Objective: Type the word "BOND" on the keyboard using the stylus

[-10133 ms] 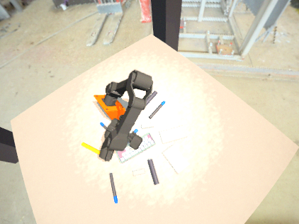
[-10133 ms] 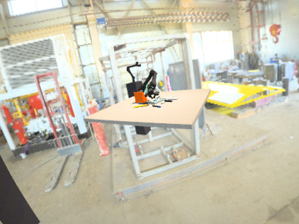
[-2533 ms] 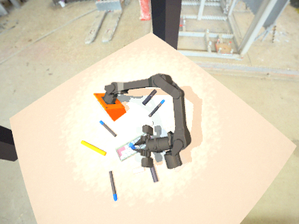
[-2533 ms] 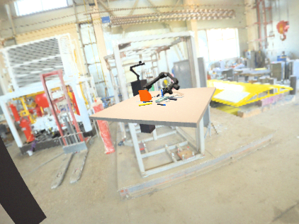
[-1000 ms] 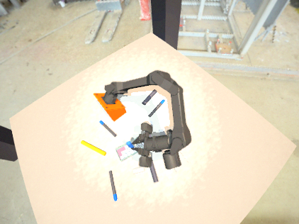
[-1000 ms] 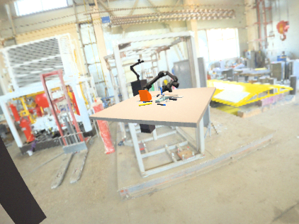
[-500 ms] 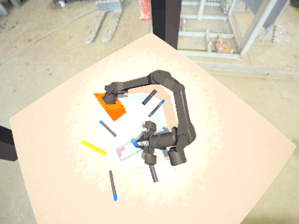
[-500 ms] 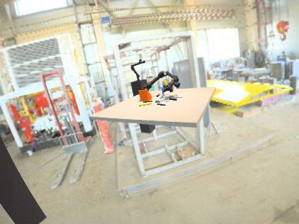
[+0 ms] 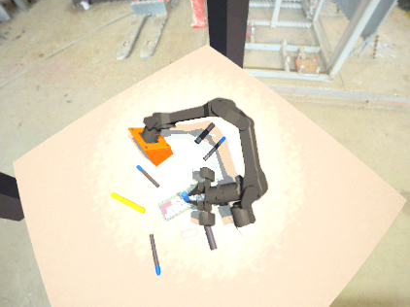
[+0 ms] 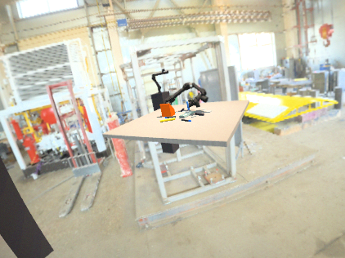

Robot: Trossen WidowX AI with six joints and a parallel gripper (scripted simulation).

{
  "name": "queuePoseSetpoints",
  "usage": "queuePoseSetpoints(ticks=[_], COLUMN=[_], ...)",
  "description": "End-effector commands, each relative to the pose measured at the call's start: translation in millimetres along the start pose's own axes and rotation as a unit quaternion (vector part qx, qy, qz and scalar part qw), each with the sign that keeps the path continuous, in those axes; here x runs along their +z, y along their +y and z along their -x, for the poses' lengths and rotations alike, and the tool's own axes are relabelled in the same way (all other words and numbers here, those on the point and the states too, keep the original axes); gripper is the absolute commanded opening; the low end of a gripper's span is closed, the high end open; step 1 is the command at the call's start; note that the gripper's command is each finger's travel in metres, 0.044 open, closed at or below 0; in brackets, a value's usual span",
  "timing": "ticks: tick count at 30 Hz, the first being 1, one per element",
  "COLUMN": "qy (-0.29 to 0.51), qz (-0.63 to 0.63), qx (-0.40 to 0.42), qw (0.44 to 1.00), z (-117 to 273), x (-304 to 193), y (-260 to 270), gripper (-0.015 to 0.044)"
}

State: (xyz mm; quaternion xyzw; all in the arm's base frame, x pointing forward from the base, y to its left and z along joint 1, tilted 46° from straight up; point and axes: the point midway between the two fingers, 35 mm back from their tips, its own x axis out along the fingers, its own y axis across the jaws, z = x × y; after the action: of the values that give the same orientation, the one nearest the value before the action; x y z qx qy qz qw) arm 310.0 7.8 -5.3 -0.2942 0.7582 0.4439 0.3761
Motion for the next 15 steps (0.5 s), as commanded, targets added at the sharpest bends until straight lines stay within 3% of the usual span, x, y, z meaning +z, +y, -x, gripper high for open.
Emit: queuePoseSetpoints(ticks=[1,15], qy=[0.001,0.001], qz=[-0.002,-0.002], qx=[0.004,0.004], qw=[1.000,1.000], z=[-3.3,-4.9], x=[2.1,4.9], y=[-0.4,-0.4], gripper=[0.0081,0.0081])
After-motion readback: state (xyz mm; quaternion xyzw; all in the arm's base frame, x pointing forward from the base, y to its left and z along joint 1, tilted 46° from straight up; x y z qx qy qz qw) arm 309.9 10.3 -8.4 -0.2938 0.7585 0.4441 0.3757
